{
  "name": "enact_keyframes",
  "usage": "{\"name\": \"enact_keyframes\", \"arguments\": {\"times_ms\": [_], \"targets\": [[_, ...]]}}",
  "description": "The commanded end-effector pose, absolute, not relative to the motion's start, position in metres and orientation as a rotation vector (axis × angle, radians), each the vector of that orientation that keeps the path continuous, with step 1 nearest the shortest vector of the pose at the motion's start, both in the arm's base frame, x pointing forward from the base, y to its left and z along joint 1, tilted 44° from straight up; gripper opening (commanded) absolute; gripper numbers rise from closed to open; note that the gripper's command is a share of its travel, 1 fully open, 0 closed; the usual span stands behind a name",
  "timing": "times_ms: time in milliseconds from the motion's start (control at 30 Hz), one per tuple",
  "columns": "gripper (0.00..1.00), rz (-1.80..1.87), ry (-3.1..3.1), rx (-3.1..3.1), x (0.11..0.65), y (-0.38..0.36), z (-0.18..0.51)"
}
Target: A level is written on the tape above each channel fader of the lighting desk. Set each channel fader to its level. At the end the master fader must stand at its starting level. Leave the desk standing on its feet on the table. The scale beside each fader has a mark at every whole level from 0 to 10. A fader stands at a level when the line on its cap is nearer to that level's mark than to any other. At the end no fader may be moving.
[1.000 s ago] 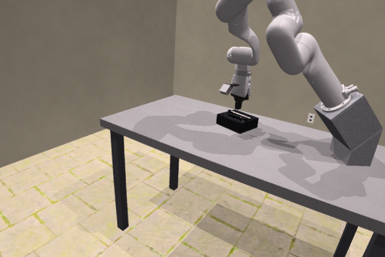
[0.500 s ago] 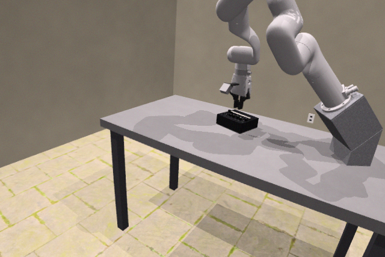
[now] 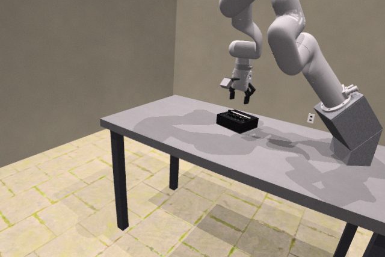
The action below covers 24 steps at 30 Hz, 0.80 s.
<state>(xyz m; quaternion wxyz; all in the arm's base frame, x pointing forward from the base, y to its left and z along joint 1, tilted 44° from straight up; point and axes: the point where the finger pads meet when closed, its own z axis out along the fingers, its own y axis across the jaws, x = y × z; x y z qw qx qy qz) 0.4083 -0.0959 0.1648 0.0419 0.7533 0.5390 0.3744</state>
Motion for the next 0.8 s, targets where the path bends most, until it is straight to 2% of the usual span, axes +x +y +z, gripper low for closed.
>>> {"name": "enact_keyframes", "arguments": {"times_ms": [0,267,767], "targets": [[1.00,1.147,1.650,2.305,0.396,-0.103,0.181],[1.00,1.147,1.650,2.305,0.378,-0.113,0.202],[1.00,1.147,1.650,2.305,0.376,-0.114,0.205]]}}
